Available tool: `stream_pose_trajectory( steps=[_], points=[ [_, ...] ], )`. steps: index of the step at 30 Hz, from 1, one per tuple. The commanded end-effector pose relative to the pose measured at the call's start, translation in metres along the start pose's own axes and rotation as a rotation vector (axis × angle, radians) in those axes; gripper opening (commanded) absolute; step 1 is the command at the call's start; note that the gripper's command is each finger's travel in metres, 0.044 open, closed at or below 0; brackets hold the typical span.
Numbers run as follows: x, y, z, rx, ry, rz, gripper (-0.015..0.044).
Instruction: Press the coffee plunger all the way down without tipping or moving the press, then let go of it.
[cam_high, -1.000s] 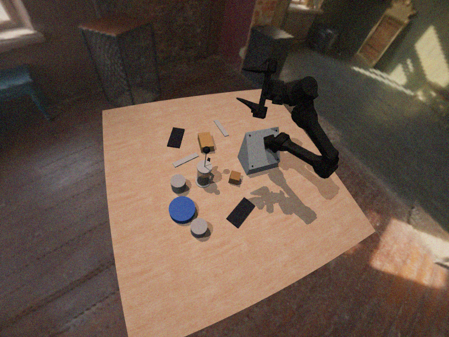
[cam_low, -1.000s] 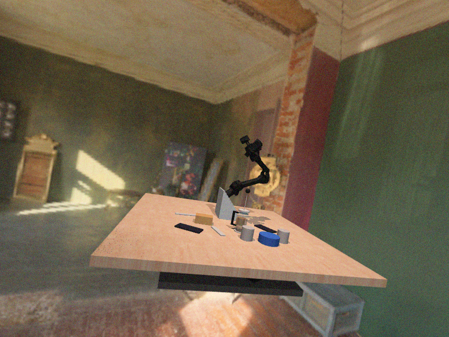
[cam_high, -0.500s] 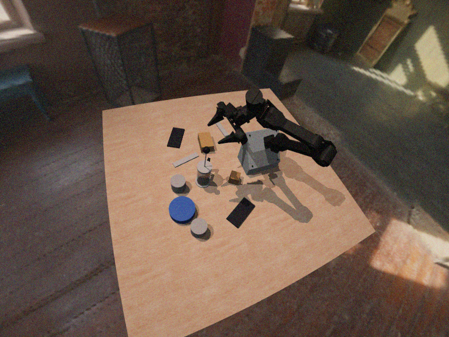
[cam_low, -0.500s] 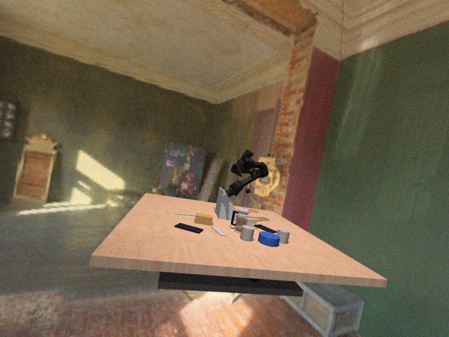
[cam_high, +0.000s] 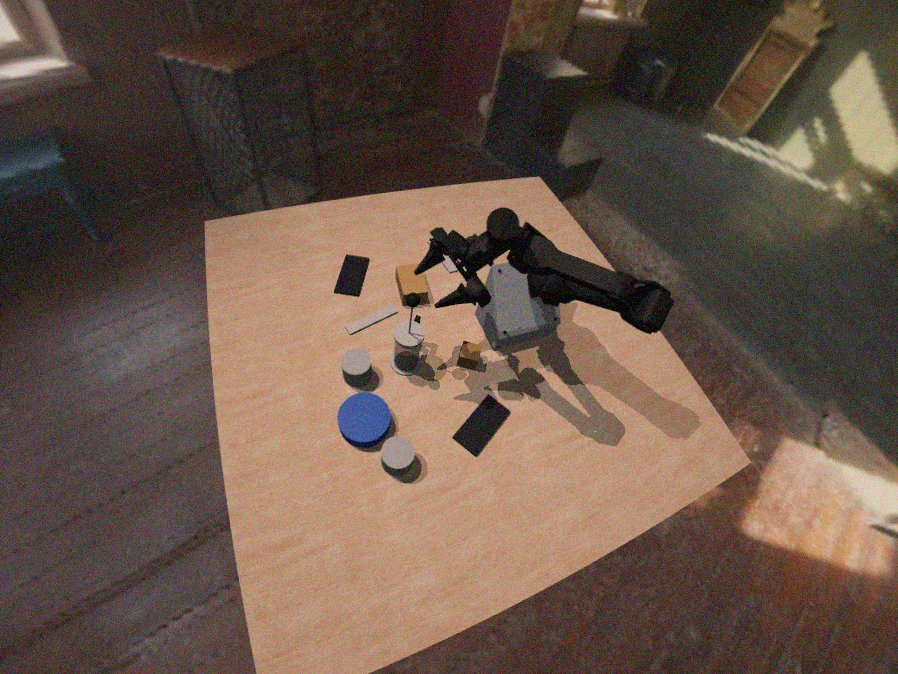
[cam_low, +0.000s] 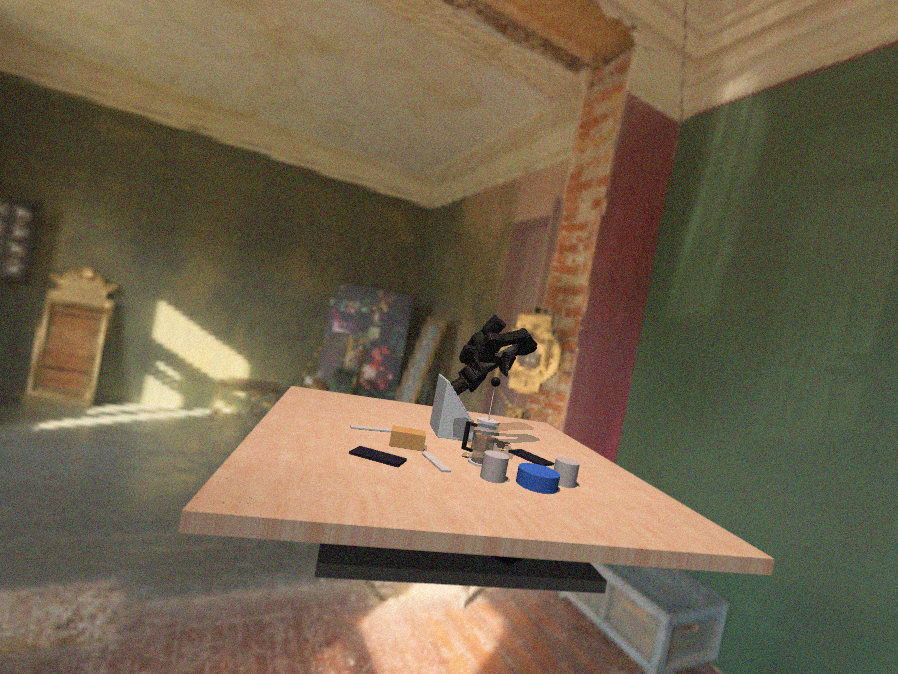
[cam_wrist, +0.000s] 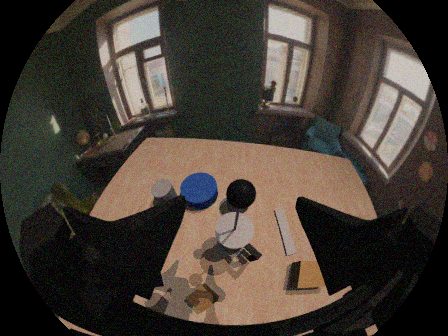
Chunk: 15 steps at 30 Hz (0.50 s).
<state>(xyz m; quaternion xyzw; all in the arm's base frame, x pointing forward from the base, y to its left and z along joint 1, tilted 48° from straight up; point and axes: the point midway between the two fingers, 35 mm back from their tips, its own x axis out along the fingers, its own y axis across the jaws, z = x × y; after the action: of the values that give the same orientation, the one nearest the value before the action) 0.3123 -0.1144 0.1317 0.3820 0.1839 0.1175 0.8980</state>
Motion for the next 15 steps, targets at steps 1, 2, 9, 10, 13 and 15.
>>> stream_pose_trajectory(
  steps=[1, 2, 9, 10, 13, 15],
  points=[
    [0.006, -0.001, -0.003, 0.008, 0.003, -0.003, 0.0440],
    [0.007, -0.001, -0.003, 0.008, 0.003, -0.003, 0.0440],
    [0.019, -0.001, -0.003, 0.007, 0.003, -0.003, 0.0440],
    [0.020, -0.001, -0.003, 0.007, 0.003, -0.003, 0.0440],
    [0.025, -0.001, -0.003, 0.007, 0.002, -0.002, 0.0440],
    [0.028, -0.001, -0.003, 0.007, 0.002, -0.002, 0.0440]
  ],
)
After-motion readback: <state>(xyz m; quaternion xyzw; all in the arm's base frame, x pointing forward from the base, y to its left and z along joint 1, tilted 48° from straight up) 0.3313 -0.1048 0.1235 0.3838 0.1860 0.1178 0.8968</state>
